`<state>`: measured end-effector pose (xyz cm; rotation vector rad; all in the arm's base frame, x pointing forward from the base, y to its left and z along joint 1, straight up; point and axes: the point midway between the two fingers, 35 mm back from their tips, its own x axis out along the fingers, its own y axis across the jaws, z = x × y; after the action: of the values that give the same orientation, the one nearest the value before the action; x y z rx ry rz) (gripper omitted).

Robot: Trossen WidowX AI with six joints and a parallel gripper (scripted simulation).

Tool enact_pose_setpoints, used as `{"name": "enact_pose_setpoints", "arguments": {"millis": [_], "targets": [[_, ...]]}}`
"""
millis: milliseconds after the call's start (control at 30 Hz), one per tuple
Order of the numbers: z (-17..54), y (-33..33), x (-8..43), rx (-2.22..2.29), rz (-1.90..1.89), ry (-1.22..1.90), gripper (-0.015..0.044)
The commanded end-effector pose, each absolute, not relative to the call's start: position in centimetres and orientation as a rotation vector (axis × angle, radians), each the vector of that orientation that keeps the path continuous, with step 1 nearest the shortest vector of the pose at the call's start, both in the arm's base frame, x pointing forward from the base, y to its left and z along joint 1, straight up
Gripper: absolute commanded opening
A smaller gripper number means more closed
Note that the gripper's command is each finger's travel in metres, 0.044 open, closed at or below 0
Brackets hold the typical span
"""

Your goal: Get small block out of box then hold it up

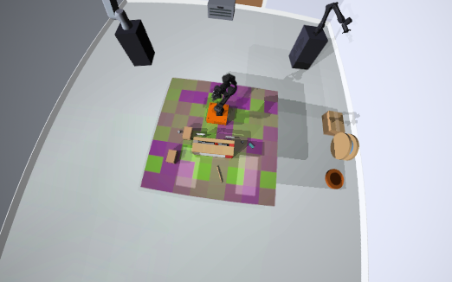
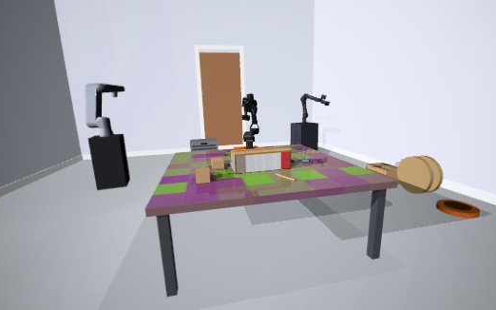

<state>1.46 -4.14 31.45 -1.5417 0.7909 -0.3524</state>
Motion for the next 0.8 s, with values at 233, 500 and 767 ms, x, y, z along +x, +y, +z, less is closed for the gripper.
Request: {"name": "enact_pose_setpoints", "arguments": {"millis": [233, 500, 767], "targets": [[31.6, -6.0, 7.5, -0.965, -0.257, 0.774, 0.04], [29.3, -7.8, 15.2, -0.217, -0.247, 0.879, 0.04], [26.2, -8.7, 20.1, 0.258, -0.322, 1.003, 0.04]]}}
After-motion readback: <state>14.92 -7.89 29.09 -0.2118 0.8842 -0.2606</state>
